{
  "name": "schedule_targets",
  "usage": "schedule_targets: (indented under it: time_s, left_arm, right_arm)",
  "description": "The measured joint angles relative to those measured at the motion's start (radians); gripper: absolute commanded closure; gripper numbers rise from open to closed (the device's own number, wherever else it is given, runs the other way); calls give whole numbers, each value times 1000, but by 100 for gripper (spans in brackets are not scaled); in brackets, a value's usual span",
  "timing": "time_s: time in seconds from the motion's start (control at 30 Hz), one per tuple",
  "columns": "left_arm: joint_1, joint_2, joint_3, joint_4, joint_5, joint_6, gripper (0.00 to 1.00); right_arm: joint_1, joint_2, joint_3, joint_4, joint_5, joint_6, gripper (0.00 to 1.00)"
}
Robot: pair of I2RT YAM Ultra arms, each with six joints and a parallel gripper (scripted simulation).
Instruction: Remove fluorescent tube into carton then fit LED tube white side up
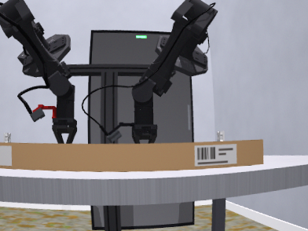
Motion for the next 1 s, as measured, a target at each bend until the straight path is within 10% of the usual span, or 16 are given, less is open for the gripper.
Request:
schedule_targets:
  time_s: [0.43, 0.47, 1.0]
  left_arm:
    - [0, 0, 0, 0, 0, 0, 89]
    - [0, 0, 0, 0, 0, 0, 89]
    - [0, 0, 0, -1, 0, 2, 89]
  right_arm:
    - [-36, 63, 67, 20, -31, -33, 51]
    - [-35, 64, 68, 20, -31, -33, 89]
    - [-34, 64, 67, 20, -30, -34, 89]
